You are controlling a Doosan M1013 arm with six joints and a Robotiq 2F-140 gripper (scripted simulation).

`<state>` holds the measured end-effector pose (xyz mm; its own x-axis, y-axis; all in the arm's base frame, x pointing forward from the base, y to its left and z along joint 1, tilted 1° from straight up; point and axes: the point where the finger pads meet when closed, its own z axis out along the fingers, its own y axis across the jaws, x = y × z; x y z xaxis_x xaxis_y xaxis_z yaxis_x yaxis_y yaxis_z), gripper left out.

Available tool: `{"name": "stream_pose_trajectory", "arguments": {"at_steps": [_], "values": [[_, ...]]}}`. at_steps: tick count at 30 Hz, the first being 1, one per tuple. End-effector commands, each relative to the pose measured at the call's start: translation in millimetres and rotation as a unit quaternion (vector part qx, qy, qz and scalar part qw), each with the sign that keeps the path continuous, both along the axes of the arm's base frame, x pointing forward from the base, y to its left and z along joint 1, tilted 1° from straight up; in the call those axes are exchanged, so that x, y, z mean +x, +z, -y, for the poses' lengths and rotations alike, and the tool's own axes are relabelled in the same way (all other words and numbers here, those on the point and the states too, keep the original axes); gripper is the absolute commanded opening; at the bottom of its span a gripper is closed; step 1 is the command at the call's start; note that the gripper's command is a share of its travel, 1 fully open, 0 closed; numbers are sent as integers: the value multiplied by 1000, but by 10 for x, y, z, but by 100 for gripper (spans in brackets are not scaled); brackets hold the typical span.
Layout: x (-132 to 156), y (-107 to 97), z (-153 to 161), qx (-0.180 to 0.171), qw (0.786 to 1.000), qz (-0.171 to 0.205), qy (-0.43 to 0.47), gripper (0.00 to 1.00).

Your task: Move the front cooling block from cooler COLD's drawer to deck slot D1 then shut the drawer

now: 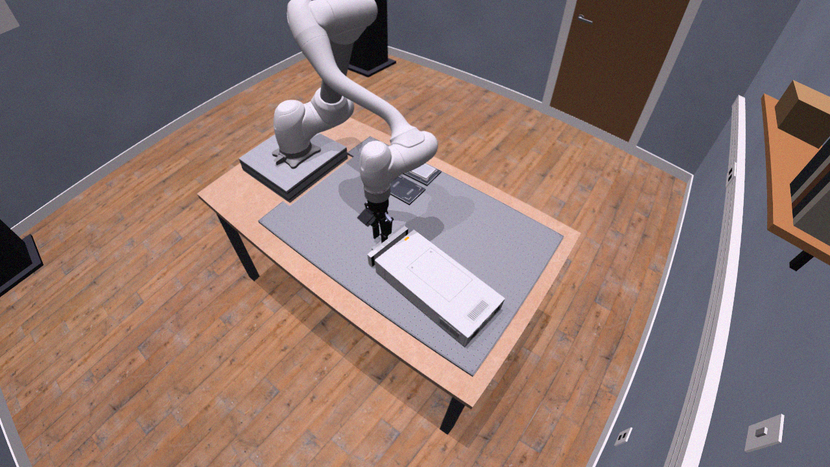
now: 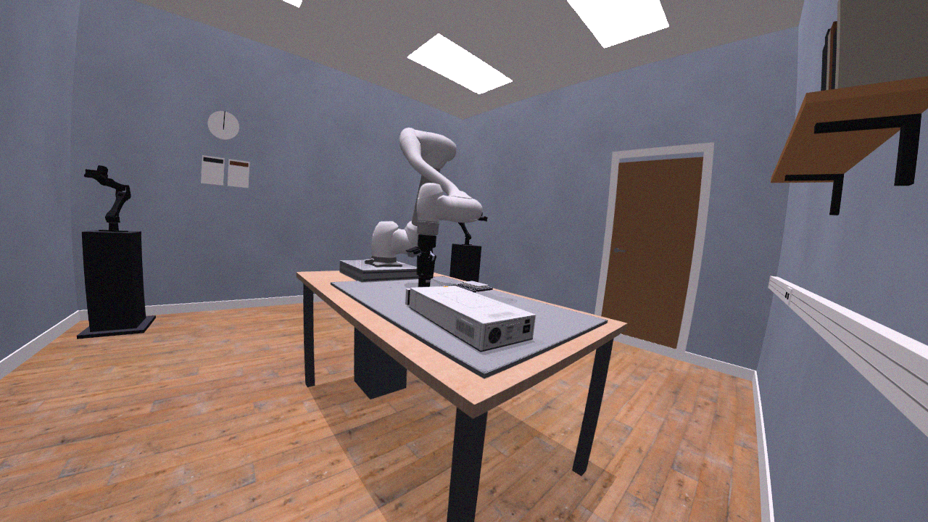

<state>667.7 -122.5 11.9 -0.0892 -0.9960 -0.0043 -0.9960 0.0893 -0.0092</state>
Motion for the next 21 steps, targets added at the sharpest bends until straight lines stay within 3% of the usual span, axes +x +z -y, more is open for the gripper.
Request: {"name": "stream_pose_trajectory", "arguments": {"at_steps": [1, 21], "values": [[-5, 8, -1, 0, 1000, 1, 0, 34], [-34, 8, -3, 0, 1000, 1, 0, 34]]}}
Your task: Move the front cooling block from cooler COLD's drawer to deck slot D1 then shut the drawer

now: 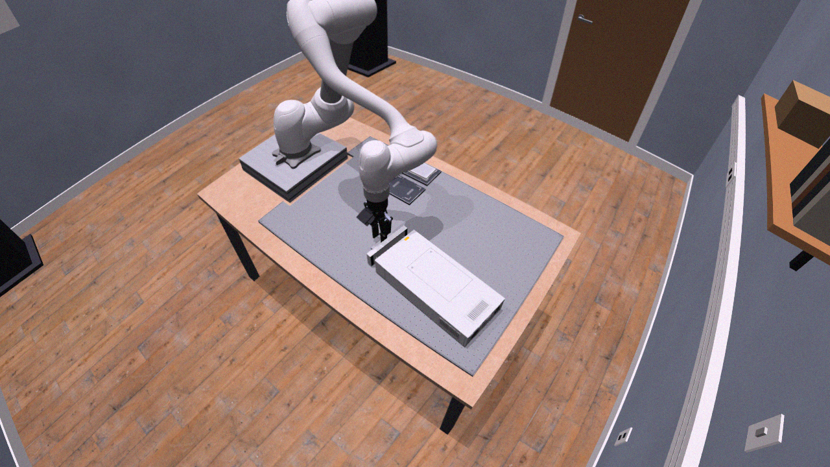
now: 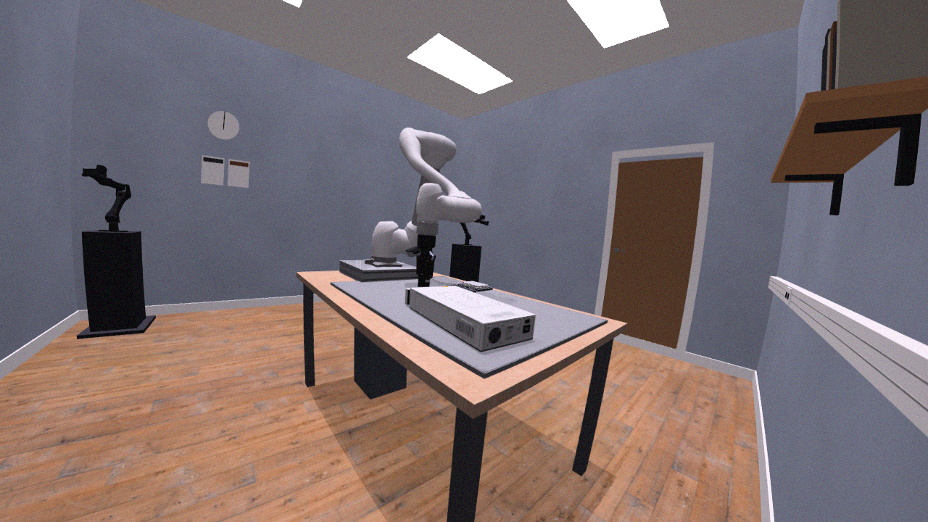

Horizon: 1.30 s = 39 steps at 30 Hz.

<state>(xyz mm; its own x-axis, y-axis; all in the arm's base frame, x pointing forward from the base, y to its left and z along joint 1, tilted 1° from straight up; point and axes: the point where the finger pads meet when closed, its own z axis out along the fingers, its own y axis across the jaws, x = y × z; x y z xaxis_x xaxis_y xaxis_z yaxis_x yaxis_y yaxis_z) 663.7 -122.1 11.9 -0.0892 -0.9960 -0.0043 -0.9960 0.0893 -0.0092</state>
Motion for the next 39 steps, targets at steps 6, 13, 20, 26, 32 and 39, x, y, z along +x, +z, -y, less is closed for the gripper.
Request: {"name": "stream_pose_trajectory", "arguments": {"at_steps": [6, 13, 20, 26, 32, 39], "values": [[-22, 8, -2, 0, 1000, 1, 0, 34], [-114, 7, -10, 0, 1000, 1, 0, 34], [-181, 6, -16, 0, 1000, 1, 0, 34], [-260, 5, -23, 0, 1000, 1, 0, 34], [-340, 5, -31, 0, 1000, 1, 0, 34], [-405, 4, -36, 0, 1000, 1, 0, 34]]}}
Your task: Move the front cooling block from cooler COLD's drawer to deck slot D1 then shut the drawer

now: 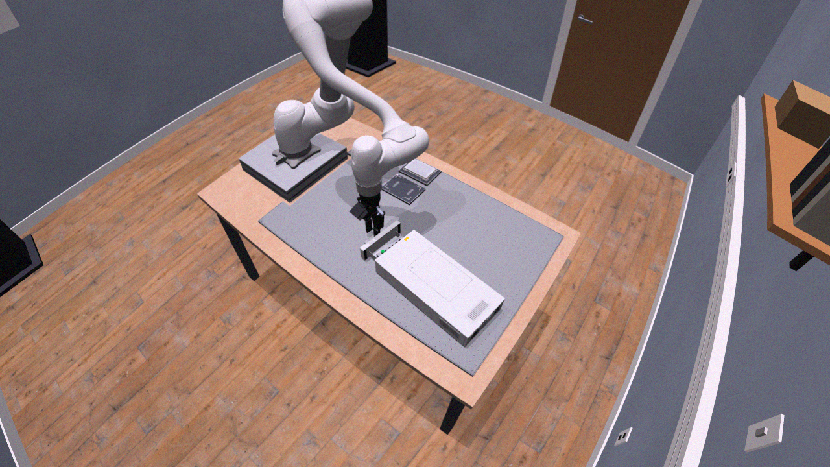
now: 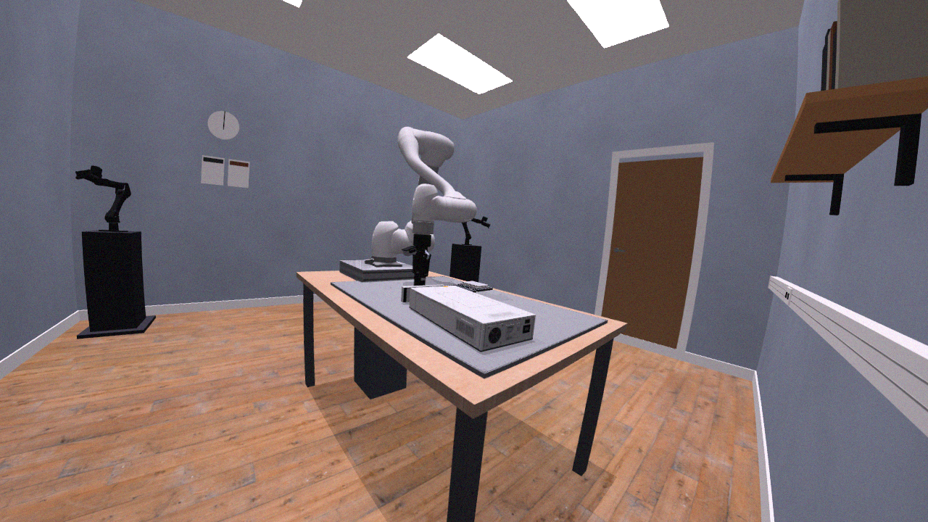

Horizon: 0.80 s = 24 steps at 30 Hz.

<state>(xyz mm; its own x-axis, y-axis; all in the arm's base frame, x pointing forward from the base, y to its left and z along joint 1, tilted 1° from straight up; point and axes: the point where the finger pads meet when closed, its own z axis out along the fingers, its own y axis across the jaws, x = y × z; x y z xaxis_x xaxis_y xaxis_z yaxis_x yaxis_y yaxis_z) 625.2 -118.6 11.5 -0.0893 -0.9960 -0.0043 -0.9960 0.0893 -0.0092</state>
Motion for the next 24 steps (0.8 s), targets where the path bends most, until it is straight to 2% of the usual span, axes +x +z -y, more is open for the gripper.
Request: {"name": "stream_pose_trajectory", "arguments": {"at_steps": [1, 24], "values": [[-33, 7, -3, 0, 1000, 1, 0, 34], [-312, 4, -28, 0, 1000, 1, 0, 34]]}}
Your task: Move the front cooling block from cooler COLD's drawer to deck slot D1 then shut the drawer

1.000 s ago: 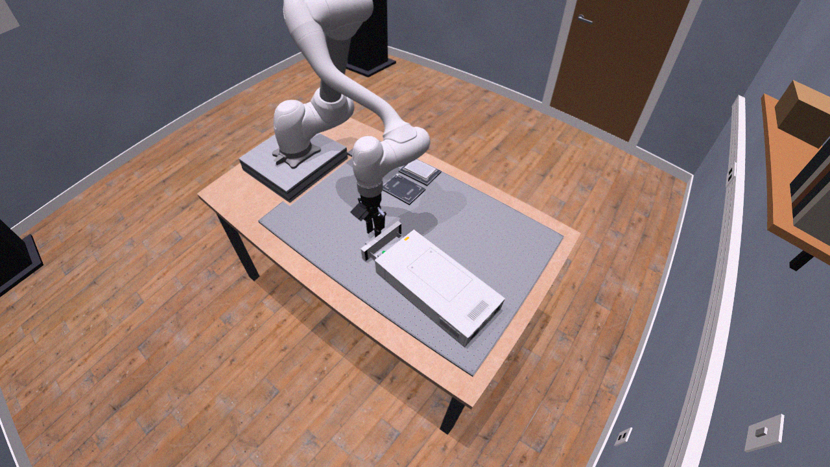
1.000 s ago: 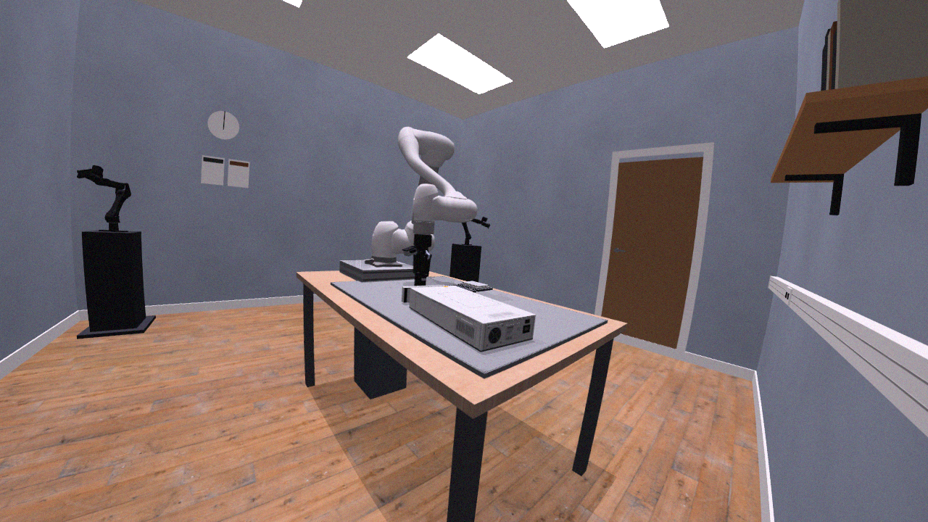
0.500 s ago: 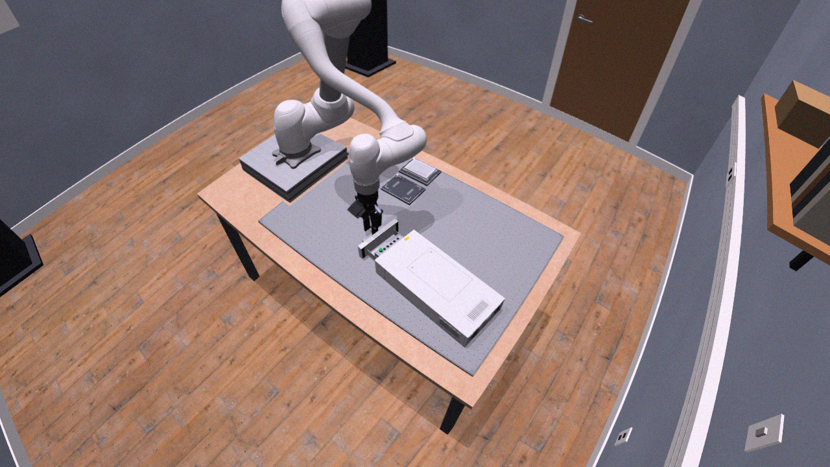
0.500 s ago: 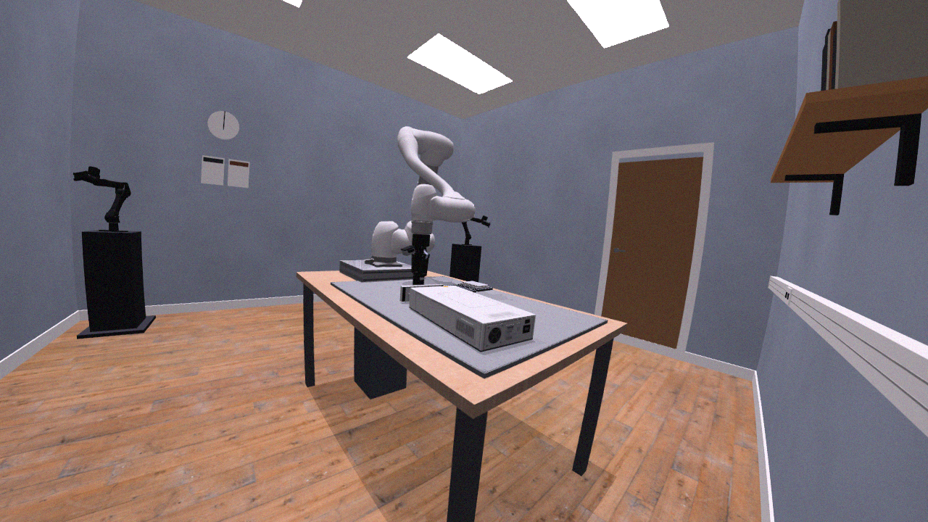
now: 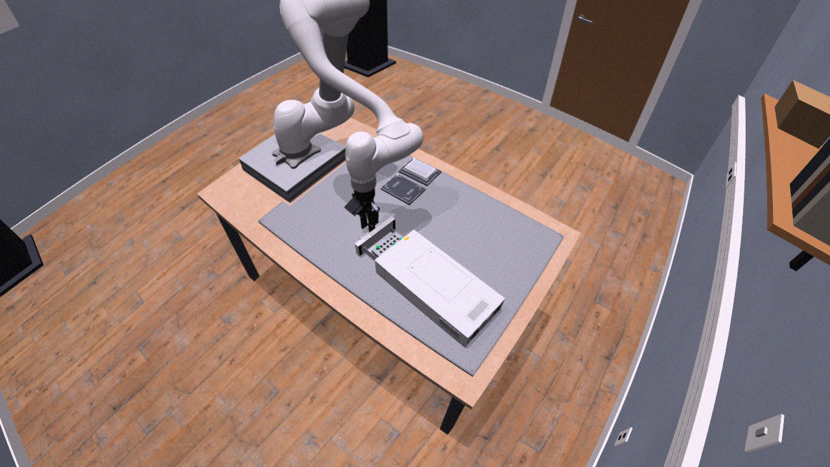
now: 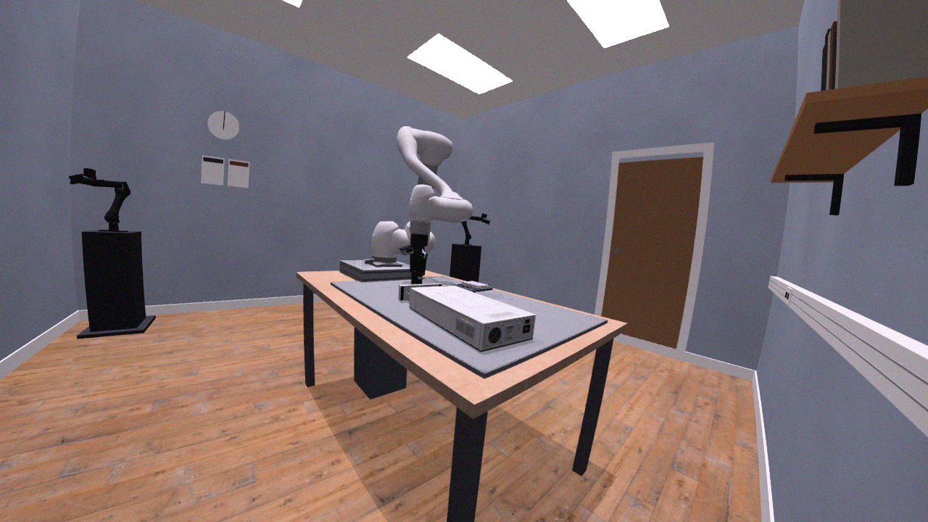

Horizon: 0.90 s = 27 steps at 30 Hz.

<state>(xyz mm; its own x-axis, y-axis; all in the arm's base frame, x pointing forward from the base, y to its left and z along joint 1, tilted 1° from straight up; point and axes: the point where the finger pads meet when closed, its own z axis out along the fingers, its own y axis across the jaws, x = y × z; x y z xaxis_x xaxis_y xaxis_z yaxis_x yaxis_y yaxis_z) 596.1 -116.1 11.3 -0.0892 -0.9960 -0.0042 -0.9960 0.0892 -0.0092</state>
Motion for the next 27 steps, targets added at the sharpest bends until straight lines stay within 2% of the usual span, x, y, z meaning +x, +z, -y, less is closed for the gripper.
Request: {"name": "stream_pose_trajectory", "arguments": {"at_steps": [1, 27], "values": [[-34, 6, -3, 0, 1000, 1, 0, 34], [-312, 3, -28, 0, 1000, 1, 0, 34]]}}
